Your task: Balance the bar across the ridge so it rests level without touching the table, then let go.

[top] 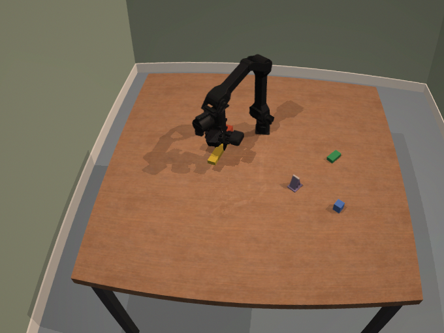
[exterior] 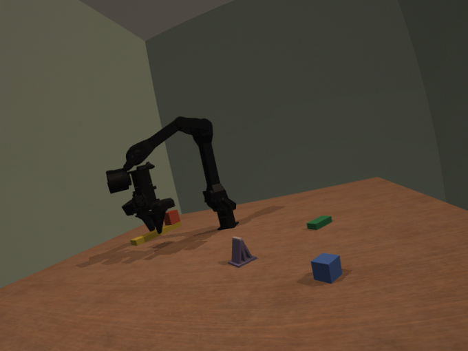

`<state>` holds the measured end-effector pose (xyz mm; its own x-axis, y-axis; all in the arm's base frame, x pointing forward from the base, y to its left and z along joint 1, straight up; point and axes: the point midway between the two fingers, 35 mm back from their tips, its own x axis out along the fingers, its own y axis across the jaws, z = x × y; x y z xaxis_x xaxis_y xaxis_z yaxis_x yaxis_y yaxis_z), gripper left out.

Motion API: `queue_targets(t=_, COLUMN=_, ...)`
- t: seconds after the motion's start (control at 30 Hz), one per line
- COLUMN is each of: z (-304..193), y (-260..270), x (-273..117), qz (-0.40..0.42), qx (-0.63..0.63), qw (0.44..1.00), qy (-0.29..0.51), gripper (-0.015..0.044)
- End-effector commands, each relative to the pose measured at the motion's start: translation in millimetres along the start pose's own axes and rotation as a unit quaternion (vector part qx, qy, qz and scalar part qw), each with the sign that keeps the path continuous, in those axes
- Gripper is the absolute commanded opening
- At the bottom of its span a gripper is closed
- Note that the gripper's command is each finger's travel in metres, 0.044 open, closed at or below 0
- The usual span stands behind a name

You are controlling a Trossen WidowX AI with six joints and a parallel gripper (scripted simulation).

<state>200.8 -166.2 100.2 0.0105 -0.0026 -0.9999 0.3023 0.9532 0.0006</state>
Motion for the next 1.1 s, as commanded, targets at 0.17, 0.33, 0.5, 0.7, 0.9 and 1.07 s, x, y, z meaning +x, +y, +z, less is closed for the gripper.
queue_targets(t=0.17, z=0.5, y=-0.7, x=-25.7, qz=-0.005, qx=0.002, qw=1.000, qy=-0.007, gripper=0.0000)
queue_targets(t=0.33, z=-1.2, y=0.0, x=-38.5, qz=-0.005, qx=0.003, qw=1.000, qy=-0.007, gripper=0.0000)
queue_targets(t=0.5, z=-3.5, y=0.9, x=-50.8, qz=-0.005, qx=0.003, qw=1.000, qy=-0.007, gripper=0.0000)
queue_targets(t=0.7, z=3.5, y=8.1, x=-53.1, qz=-0.005, qx=0.009, qw=1.000, qy=-0.007, gripper=0.0000)
queue_targets(t=0.9, z=15.4, y=21.3, x=-54.8, qz=-0.004, qx=0.020, qw=1.000, qy=-0.008, gripper=0.0000)
queue_targets(t=1.07, z=24.8, y=33.1, x=-56.1, qz=-0.003, qx=0.029, qw=1.000, qy=-0.008, gripper=0.0000)
